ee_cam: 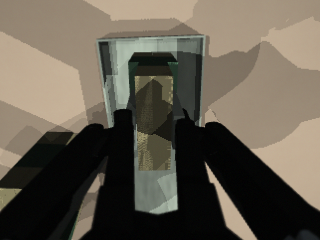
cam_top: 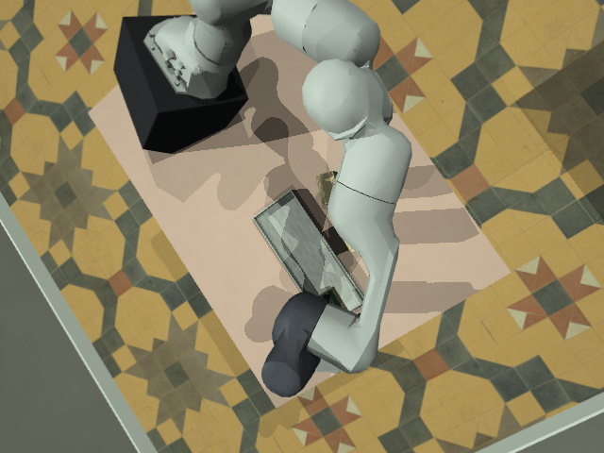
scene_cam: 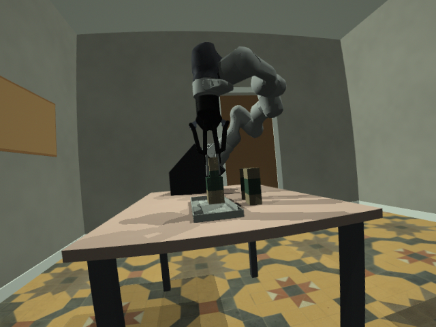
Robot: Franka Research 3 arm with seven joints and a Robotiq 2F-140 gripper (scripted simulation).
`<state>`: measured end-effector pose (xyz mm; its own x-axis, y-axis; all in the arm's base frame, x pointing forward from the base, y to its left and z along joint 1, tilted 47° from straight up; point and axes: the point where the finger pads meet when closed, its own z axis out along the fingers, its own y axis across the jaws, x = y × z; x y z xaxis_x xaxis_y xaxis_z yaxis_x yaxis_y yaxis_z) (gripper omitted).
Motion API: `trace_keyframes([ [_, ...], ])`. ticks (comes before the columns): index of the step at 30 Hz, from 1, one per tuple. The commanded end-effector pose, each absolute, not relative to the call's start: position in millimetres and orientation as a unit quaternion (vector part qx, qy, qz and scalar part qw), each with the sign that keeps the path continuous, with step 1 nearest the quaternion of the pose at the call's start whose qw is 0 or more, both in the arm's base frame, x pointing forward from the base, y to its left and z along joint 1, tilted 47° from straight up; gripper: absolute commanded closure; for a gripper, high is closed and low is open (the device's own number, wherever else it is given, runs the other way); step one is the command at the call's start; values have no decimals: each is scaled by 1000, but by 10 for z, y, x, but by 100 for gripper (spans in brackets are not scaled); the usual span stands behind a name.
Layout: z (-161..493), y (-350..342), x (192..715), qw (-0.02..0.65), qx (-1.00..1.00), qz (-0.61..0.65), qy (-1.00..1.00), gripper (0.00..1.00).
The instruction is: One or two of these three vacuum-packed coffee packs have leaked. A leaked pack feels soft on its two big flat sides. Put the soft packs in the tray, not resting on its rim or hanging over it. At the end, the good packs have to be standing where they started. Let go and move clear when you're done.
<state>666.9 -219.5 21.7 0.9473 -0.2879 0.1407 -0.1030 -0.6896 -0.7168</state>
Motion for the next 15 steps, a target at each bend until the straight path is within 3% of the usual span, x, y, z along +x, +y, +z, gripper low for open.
trace_keyframes([
  [1,167,-2167,6703,377,-911,-125,107,77],
  [15,-10,-1995,6783,377,-911,-125,107,77],
])
